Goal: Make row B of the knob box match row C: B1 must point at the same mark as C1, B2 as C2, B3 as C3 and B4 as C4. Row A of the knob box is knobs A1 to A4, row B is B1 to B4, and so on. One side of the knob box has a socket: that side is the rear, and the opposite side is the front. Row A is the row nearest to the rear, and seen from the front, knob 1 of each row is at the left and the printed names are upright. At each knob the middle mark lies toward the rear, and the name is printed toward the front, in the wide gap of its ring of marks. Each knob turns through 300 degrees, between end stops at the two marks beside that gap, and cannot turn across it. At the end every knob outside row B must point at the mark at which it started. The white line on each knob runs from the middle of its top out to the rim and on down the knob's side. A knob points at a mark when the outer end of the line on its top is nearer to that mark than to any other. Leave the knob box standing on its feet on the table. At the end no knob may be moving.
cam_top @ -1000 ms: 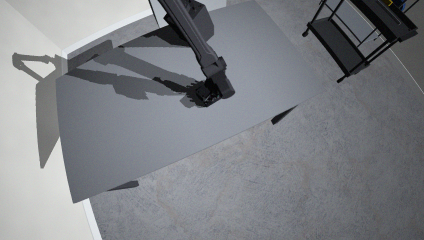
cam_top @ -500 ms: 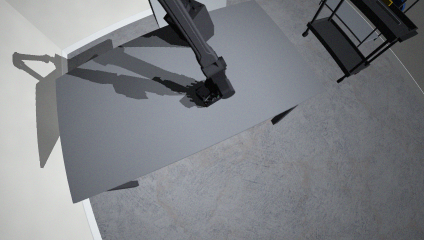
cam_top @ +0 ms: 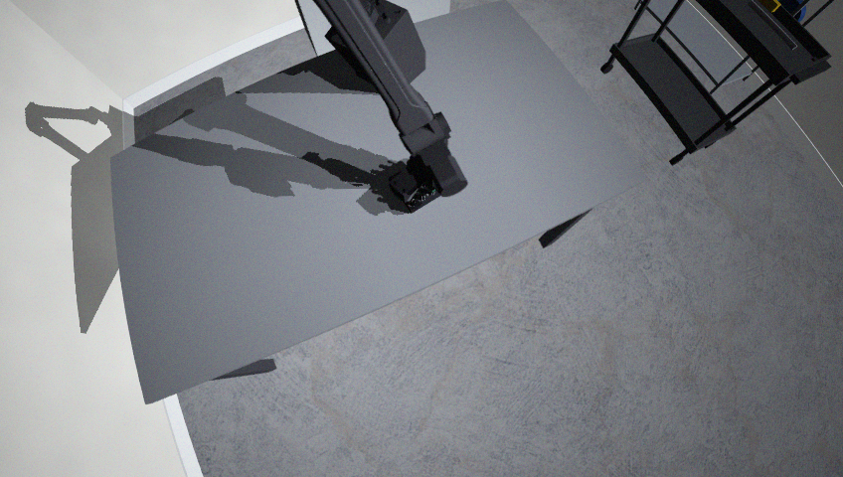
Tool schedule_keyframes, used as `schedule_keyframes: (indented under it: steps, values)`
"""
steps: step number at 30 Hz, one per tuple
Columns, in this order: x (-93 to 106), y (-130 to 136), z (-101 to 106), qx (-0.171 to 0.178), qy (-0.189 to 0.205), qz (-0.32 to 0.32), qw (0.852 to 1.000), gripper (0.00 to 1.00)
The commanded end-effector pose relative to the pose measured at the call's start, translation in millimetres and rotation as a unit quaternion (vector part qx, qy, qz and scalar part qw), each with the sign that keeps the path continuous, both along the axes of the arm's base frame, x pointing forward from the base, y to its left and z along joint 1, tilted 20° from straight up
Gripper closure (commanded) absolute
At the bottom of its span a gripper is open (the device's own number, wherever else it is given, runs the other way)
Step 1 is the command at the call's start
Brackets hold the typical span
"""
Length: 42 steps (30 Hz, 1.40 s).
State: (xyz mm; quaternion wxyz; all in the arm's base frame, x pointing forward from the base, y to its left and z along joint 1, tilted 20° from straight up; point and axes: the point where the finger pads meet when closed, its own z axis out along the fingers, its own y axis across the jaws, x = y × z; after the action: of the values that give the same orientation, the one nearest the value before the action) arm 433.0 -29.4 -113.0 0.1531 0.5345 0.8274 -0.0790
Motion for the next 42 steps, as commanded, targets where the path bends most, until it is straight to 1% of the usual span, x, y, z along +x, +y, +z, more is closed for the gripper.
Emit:
schedule_keyframes:
  steps: [1, 23, 33, 42]
  values:
    - [2.2, 8.6, 1.9, 0.001, -0.011, 0.003, 1.000, 0.81]
    - [2.1, 8.6, 1.7, 0.001, -0.011, 0.003, 1.000, 0.81]
    - [-1.2, 0.5, -8.3, -0.001, -0.002, 0.002, 1.000, 0.81]
    - [7.1, -6.3, -11.1, -0.001, -0.007, 0.000, 1.000, 0.81]
